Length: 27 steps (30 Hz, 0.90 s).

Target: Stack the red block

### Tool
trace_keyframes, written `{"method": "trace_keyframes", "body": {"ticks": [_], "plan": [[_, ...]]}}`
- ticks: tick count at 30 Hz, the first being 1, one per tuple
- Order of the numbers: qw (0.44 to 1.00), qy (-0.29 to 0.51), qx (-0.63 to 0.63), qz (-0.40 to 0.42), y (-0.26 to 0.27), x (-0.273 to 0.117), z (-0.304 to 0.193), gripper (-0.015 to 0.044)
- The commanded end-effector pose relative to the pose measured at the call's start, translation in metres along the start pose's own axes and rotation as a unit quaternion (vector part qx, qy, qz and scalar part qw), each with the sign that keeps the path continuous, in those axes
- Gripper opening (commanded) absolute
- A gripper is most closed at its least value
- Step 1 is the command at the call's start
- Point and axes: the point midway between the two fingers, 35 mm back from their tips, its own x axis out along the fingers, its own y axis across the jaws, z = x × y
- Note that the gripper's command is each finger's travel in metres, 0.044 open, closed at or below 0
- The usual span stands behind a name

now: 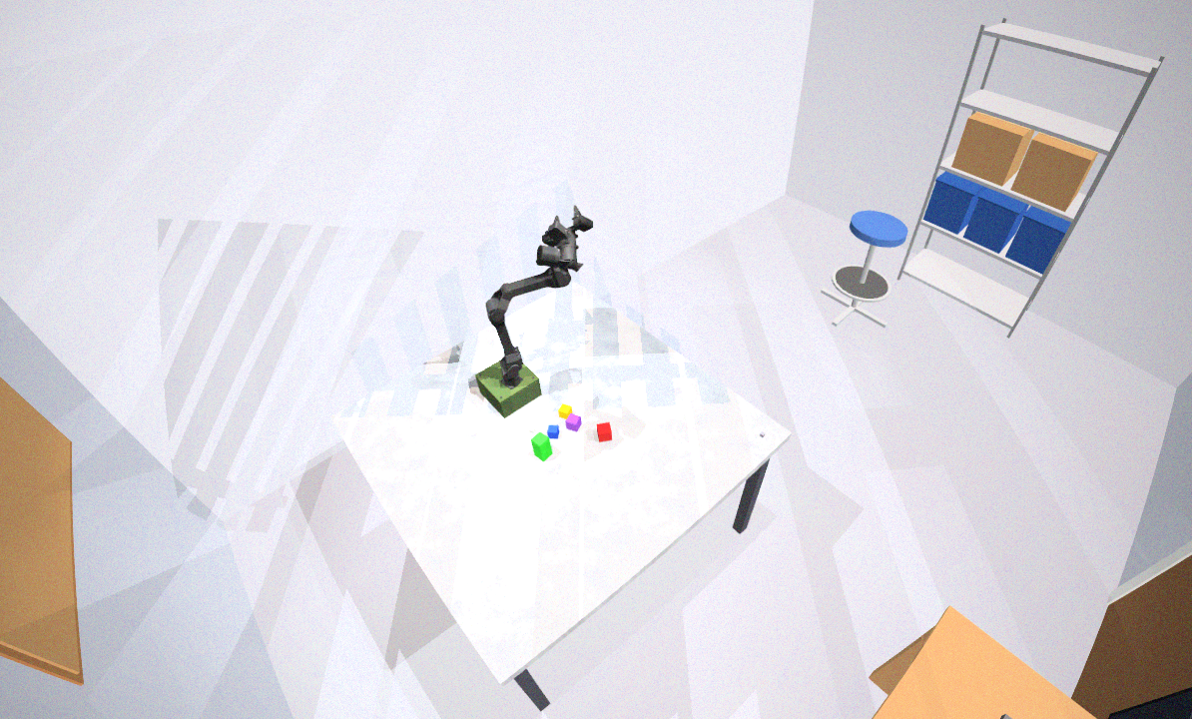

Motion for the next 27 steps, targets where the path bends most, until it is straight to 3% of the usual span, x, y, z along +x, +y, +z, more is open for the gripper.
{"method": "trace_keyframes", "body": {"ticks": [1,7,13,20,27], "plan": [[1.000,0.002,0.005,-0.004,-0.002,-0.001,-0.002,0.0426],[0.977,0.076,0.147,-0.137,-0.064,-0.037,-0.070,0.0440],[0.899,0.148,0.283,-0.299,-0.117,-0.110,-0.147,0.0440],[0.752,0.205,0.401,-0.481,-0.144,-0.225,-0.221,0.0440],[0.543,0.251,0.482,-0.640,-0.118,-0.351,-0.279,0.0440]]}}
